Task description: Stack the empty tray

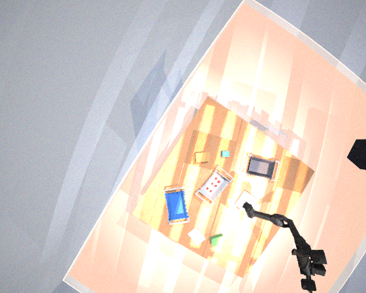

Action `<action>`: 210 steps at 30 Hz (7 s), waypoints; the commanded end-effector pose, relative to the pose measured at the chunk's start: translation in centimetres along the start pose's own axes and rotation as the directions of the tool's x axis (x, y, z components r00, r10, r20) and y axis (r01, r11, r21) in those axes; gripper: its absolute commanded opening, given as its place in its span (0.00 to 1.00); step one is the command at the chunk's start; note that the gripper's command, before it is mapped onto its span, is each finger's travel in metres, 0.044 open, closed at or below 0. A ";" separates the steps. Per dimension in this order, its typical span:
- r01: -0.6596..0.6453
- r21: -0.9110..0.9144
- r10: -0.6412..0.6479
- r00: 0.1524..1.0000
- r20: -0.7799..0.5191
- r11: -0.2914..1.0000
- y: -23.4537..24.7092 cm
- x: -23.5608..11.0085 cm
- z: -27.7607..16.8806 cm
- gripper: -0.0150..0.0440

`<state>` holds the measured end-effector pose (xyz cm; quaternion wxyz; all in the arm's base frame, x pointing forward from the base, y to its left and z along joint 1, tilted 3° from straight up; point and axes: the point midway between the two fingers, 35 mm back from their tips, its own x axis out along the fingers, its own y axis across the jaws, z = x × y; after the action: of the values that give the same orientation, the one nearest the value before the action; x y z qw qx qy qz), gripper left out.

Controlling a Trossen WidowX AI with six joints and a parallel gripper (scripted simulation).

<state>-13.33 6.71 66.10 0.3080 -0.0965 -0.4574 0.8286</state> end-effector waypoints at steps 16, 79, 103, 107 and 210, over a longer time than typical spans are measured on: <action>0.152 0.195 -0.134 0.986 -0.100 0.969 -4.4 0.1 -6.3 0.39; 0.536 -0.703 0.798 -0.087 -0.597 -0.468 19.3 -42.7 -60.3 0.39; 0.536 -0.703 0.798 -0.087 -0.597 -0.468 23.3 -43.4 -62.6 0.39; 0.536 -0.704 0.798 -0.087 -0.596 -0.467 22.4 -43.7 -61.0 0.39; 0.533 -0.719 0.810 -0.100 -0.578 -0.447 34.6 -59.5 -39.0 0.39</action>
<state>36.54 -15.27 9.69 -0.7066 -0.0387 -0.7061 0.0237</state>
